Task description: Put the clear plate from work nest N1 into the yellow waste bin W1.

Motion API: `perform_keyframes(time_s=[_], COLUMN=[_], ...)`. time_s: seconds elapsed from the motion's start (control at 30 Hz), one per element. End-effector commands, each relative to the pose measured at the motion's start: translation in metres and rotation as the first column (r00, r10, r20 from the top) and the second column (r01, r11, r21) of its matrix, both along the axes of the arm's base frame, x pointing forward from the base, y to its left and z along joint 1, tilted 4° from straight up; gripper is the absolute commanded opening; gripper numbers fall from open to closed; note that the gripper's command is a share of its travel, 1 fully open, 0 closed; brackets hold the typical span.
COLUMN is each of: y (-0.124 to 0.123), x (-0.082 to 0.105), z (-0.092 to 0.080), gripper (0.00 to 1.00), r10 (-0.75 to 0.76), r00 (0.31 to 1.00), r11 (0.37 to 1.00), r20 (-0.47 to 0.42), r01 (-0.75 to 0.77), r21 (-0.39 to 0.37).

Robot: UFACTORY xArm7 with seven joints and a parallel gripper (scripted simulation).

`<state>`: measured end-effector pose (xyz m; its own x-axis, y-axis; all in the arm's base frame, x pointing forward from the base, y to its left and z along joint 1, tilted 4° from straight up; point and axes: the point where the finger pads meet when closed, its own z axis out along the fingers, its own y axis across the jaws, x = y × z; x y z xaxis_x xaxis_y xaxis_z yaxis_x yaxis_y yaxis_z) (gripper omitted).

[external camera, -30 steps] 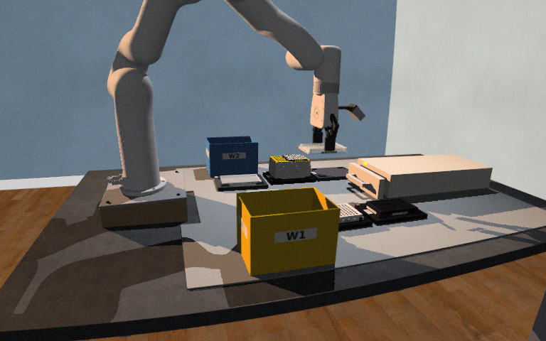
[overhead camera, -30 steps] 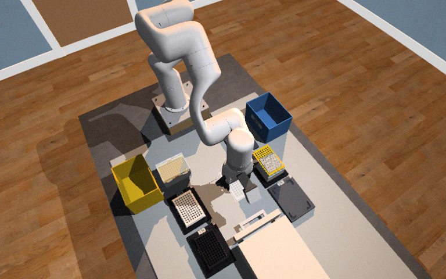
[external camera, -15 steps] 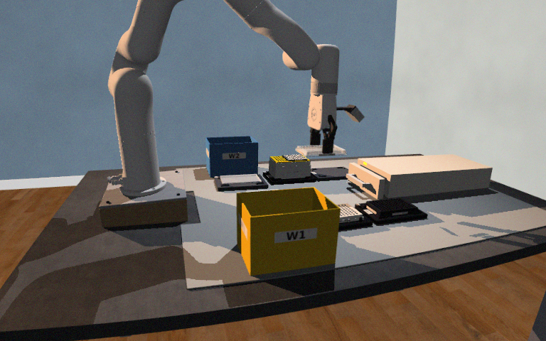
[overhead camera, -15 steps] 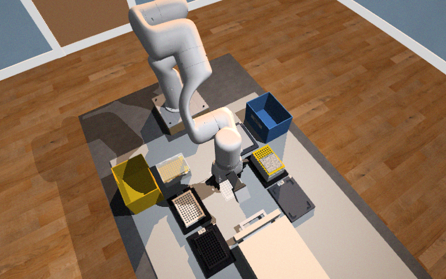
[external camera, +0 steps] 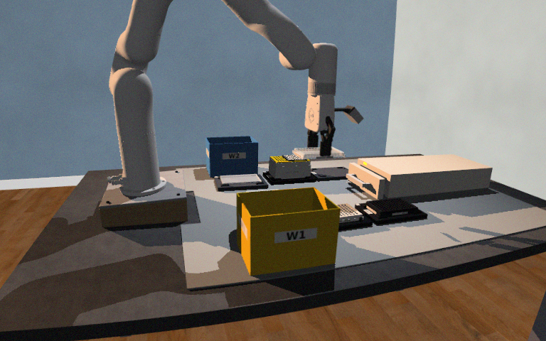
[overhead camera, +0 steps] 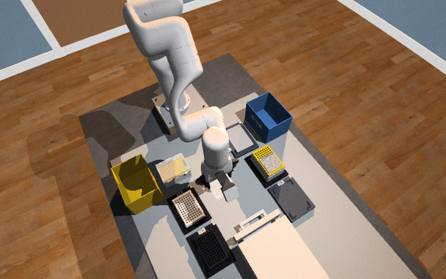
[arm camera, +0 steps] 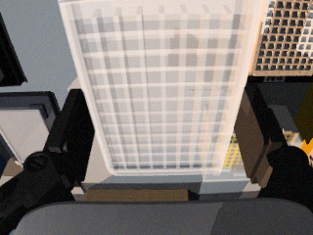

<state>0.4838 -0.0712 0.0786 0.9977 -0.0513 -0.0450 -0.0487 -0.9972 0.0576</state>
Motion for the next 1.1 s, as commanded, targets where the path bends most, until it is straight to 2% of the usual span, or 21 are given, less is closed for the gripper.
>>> perform_keyframes(time_s=[0.0, 1.07], y=[-0.008, -0.067], x=[-0.004, -0.049], z=[0.003, 0.008], gripper=[0.0, 0.0], r10=[-0.001, -0.001], r00=[1.0, 1.0], r11=[1.0, 1.0], r20=[0.005, 0.005], r01=[0.001, 0.001], r21=[-0.001, -0.001])
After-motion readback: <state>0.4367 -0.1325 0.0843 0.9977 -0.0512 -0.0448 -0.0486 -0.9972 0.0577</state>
